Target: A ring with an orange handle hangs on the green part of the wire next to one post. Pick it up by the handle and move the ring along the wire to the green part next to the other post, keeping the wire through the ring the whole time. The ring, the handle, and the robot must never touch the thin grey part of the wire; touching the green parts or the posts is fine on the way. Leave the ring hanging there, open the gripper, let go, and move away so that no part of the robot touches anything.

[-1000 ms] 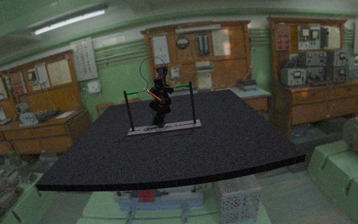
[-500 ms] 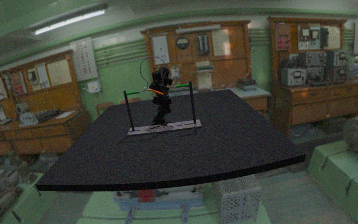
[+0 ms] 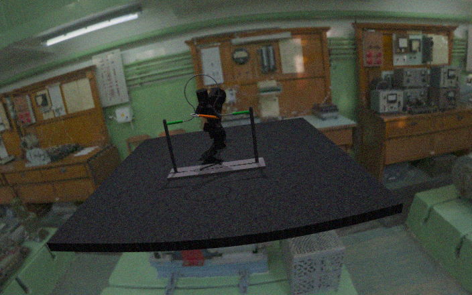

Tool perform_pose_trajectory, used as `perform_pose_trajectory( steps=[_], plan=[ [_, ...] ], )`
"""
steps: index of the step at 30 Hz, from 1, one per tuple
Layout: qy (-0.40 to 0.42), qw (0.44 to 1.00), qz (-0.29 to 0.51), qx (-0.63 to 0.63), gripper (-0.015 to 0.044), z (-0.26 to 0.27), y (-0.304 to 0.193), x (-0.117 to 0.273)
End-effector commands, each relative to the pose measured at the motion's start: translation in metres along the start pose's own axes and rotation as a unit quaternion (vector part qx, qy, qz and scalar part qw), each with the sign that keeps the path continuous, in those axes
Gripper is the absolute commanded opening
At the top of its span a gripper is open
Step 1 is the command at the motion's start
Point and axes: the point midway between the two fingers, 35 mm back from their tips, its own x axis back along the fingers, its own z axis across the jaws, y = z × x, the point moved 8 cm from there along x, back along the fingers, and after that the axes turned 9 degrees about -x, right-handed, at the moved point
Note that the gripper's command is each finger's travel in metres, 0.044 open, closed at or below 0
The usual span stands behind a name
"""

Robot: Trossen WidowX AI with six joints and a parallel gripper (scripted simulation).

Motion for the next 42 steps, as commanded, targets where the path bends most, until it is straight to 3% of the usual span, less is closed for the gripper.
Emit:
perform_pose_trajectory(
  steps=[1,42],
  plan=[
    [0.015,1.000,0.012,-0.023,-0.0150,0.010,0.001,0.004],
    [0.138,0.953,0.040,-0.268,-0.0150,0.067,0.011,0.016]
  ],
)
